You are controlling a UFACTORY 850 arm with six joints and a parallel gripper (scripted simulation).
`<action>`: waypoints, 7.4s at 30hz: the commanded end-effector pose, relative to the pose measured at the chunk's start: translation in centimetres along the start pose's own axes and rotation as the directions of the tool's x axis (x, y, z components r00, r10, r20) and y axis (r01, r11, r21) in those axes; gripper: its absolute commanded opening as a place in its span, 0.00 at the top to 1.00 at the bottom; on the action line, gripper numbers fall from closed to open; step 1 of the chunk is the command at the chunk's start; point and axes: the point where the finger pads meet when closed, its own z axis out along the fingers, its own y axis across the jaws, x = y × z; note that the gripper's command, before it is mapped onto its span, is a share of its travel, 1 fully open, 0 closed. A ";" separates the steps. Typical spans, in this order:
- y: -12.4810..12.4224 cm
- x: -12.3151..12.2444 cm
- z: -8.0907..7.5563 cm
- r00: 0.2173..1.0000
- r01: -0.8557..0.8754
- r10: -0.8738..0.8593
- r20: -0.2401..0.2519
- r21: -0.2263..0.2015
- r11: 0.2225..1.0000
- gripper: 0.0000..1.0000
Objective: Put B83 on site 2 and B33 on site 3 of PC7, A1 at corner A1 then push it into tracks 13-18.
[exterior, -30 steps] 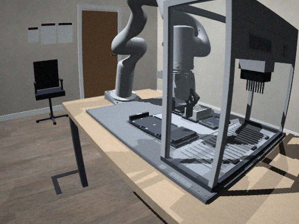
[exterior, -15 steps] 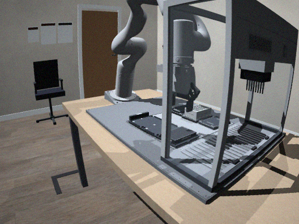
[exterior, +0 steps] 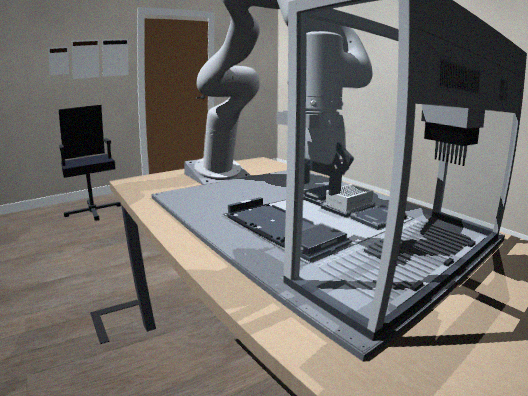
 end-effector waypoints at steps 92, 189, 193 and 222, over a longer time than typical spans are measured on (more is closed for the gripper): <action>11.3 -25.8 -2.2 1.000 -0.009 0.009 0.001 0.002 1.000 0.00; 11.3 -25.8 6.6 1.000 -0.009 0.009 0.000 0.002 1.000 0.00; 11.3 -25.8 6.9 1.000 -0.009 0.009 0.000 0.002 1.000 0.00; 11.3 -25.8 8.6 1.000 -0.009 0.009 0.000 0.002 1.000 0.00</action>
